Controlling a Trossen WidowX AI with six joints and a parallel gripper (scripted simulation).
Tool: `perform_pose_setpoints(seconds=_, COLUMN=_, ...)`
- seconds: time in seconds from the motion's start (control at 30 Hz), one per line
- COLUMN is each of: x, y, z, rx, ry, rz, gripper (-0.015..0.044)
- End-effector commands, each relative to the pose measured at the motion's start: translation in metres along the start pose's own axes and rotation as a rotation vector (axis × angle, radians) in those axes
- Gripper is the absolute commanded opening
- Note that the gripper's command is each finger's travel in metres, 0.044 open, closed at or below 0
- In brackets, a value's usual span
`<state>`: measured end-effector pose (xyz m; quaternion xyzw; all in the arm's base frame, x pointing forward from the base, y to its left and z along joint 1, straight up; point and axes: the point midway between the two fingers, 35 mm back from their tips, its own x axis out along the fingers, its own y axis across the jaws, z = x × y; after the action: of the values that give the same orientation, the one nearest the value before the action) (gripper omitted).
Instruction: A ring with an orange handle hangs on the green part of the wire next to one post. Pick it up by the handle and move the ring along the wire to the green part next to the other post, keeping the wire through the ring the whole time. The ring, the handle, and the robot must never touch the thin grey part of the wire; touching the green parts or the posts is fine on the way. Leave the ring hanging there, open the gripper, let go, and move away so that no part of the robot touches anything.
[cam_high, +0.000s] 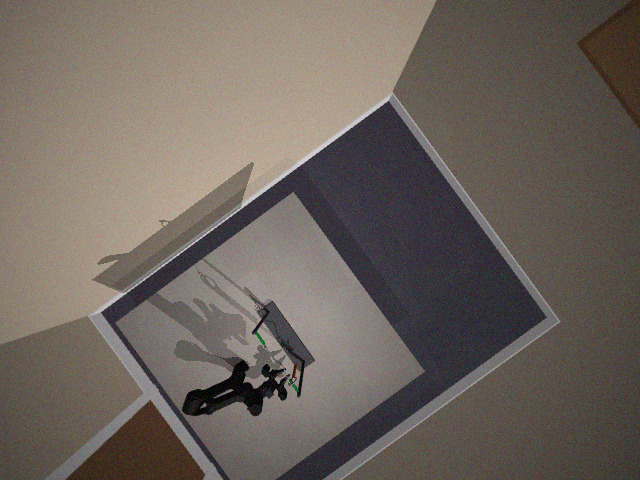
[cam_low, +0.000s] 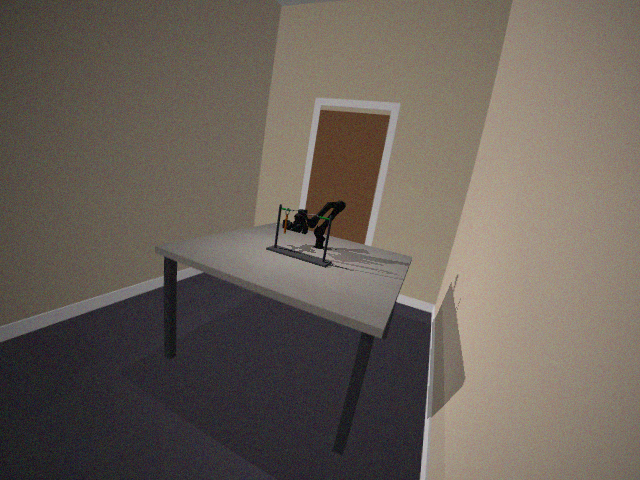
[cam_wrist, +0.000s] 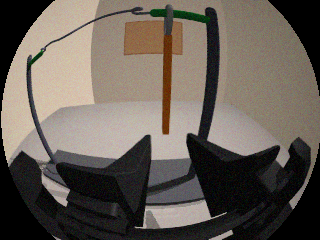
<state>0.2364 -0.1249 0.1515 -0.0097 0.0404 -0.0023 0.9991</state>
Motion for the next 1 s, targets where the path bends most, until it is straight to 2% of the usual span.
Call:
perform_pose_setpoints(seconds=0.0, x=0.002, y=-0.002, z=0.003, rx=0.008, ry=-0.002, rz=-0.008, gripper=0.0160)
perform_pose_setpoints(seconds=0.97, x=0.043, y=-0.005, z=0.006, rx=0.007, ry=-0.003, rz=-0.008, gripper=0.0160)
